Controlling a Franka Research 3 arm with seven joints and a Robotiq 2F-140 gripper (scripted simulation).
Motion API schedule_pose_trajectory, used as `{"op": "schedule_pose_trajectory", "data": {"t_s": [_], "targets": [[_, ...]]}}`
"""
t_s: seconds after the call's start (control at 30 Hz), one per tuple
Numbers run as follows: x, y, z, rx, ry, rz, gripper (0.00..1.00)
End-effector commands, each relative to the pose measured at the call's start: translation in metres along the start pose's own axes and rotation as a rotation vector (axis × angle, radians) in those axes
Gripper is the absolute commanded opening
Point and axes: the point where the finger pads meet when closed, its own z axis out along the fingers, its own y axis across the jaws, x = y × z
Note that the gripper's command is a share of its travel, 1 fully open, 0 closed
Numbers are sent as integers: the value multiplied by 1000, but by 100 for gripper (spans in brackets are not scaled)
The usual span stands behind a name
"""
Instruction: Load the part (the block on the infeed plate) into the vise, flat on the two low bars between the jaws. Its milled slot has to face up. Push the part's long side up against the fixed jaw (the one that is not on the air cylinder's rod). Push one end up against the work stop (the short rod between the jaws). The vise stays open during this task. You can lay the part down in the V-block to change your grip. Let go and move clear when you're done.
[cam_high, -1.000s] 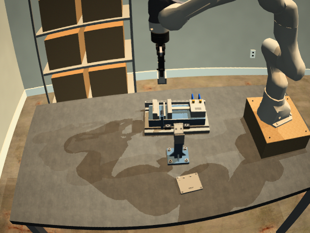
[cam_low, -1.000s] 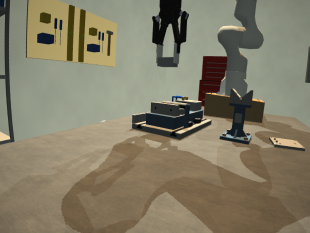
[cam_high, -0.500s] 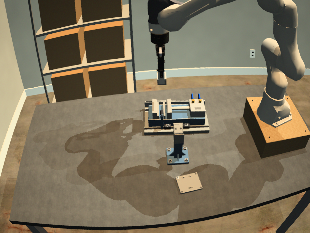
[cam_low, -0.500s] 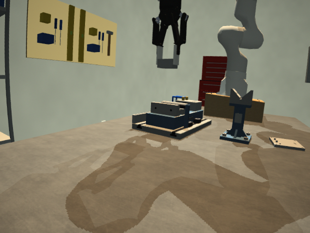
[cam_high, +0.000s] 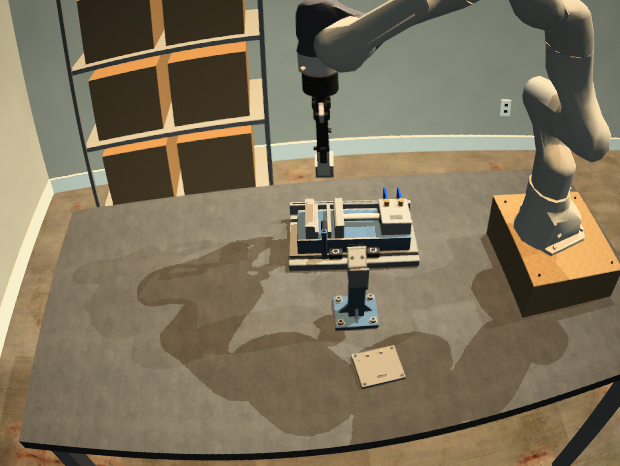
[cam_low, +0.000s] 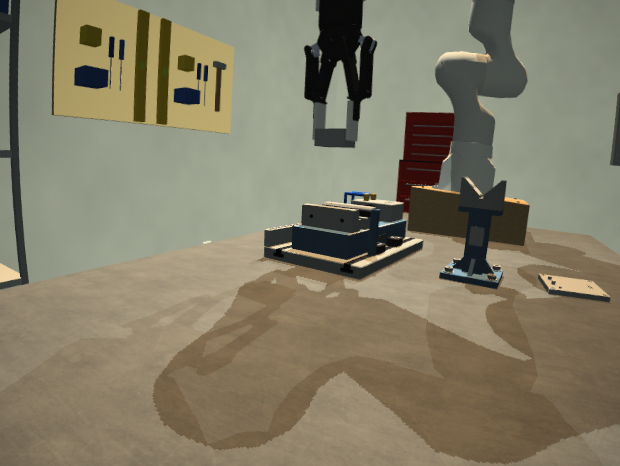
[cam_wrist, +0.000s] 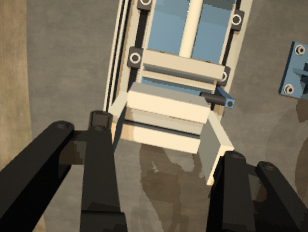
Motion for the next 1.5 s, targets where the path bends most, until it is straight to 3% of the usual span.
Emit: {"op": "schedule_pose_trajectory", "data": {"t_s": [0.0,0.9,1.47], "targets": [[-3,0,6,-1,-9,-8,0],[-5,0,52,-1,-9,-8,0],[-5,0,67,-1,-9,-8,0]]}}
